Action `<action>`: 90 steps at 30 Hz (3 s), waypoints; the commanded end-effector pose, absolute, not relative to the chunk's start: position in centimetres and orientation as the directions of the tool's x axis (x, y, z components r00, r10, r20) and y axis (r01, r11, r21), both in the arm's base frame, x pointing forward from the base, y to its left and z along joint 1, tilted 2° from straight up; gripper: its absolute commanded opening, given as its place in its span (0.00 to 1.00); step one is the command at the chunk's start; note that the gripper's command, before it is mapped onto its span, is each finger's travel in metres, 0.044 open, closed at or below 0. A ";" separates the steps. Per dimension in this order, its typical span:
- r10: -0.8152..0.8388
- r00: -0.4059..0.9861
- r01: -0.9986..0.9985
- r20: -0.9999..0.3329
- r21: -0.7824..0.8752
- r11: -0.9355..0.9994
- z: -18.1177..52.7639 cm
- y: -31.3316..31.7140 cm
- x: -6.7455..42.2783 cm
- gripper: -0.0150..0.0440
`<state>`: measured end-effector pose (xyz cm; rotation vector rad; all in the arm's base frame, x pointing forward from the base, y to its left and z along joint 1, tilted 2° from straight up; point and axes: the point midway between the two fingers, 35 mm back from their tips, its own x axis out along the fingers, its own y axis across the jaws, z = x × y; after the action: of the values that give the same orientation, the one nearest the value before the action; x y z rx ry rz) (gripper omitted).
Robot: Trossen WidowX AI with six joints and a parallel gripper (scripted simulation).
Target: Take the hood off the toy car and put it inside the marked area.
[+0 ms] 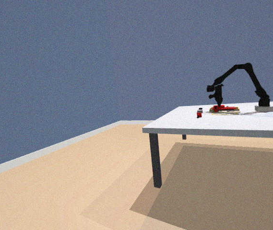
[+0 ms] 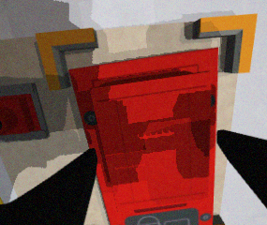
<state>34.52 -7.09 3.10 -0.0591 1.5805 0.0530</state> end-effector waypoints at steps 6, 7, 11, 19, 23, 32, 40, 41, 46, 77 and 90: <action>-0.001 -0.010 -0.065 -1.000 0.000 0.998 2.6 -7.0 34.5 1.00; -0.001 -0.010 -0.065 -1.000 0.000 0.998 2.6 -7.0 34.5 1.00; -0.004 -0.010 -0.071 -1.000 -0.003 0.997 2.7 -7.1 34.5 0.87; -0.004 -0.010 -0.071 -1.000 -0.003 0.997 2.7 -7.1 34.5 0.74; -0.004 -0.010 -0.071 -1.000 -0.003 0.997 2.7 -7.1 34.5 0.63; -0.004 -0.010 -0.071 -1.000 -0.004 0.997 3.3 -7.1 34.5 0.25; -0.004 -0.010 -0.071 -1.000 -0.004 0.997 3.8 -7.1 34.5 0.25; -0.004 -0.010 -0.071 -1.000 -0.004 0.997 3.9 -7.1 34.5 0.25; -0.004 -0.010 -0.071 -1.000 -0.004 0.997 4.2 -7.1 34.6 0.25; -0.005 -0.011 -0.071 -1.000 -0.004 0.997 8.4 -7.1 34.6 0.25; -0.004 -0.015 -0.076 -1.000 -0.003 0.997 9.2 -5.2 34.8 0.25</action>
<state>34.59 -6.27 9.13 -0.0580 1.5924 0.0569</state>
